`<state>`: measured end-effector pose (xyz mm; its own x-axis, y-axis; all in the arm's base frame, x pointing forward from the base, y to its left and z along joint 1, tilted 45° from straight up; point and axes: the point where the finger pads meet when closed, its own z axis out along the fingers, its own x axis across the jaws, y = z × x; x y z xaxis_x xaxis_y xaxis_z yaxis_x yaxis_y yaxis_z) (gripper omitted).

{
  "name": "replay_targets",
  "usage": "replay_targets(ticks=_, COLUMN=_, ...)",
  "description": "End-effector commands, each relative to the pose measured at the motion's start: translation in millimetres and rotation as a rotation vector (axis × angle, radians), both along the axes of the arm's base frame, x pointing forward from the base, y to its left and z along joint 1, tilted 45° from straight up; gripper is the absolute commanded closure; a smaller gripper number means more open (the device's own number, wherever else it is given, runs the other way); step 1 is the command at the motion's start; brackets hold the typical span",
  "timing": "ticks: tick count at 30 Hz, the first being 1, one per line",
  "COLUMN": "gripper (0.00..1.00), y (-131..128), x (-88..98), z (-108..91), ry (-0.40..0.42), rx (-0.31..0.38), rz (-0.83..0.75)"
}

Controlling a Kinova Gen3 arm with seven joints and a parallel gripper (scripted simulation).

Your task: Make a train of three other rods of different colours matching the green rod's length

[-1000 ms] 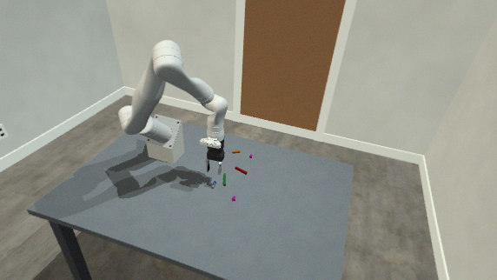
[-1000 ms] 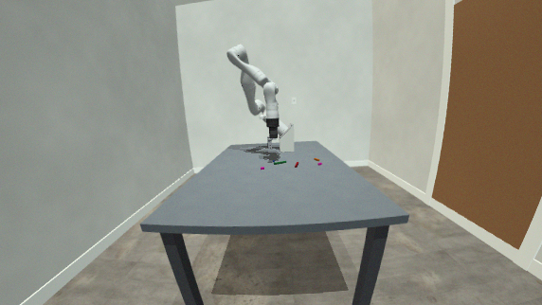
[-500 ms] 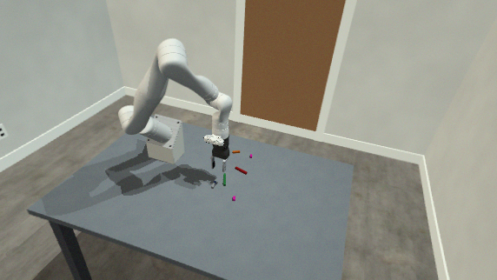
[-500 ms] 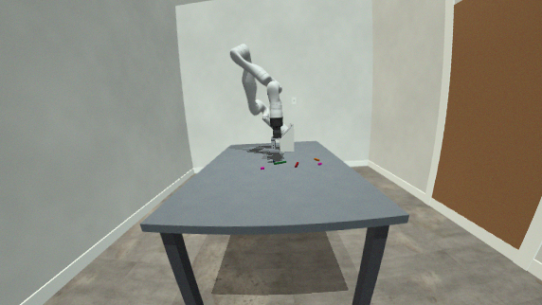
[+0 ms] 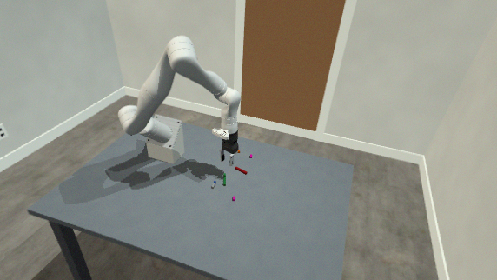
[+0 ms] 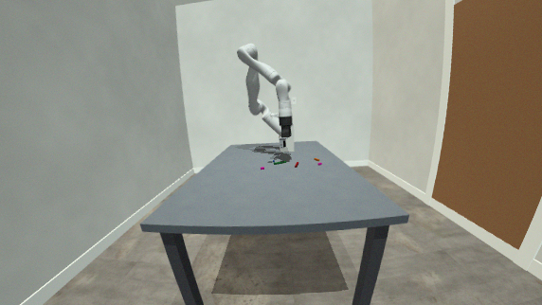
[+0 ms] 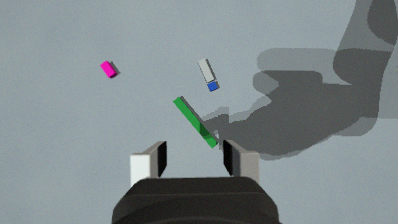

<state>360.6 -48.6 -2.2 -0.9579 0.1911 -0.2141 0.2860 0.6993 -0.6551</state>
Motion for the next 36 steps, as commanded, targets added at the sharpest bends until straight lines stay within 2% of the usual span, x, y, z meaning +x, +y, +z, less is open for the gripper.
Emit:
replay_targets(ticks=1, gripper=0.0, y=11.3, x=3.4, z=-12.1, ry=-0.025, rx=-0.002, rz=-0.015)
replay_targets(ticks=12, gripper=0.0, y=56.5, x=7.0, z=-60.6, ry=-0.193, rx=0.012, rz=-0.19)
replay_targets(ticks=15, gripper=0.0, y=60.5, x=6.5, z=-65.3, ry=-0.208, rx=0.013, rz=-0.206)
replay_targets(ticks=29, gripper=0.0, y=105.3, x=-9.1, z=-125.1, ry=-0.376, rx=0.008, rz=-0.414)
replay_targets(ticks=31, gripper=0.0, y=105.3, x=-9.1, z=-125.1, ry=-0.376, rx=0.008, rz=-0.414)
replay_targets(ticks=36, gripper=0.0, y=115.4, x=-16.1, z=-141.2, ry=-0.419, rx=0.0, rz=-0.47)
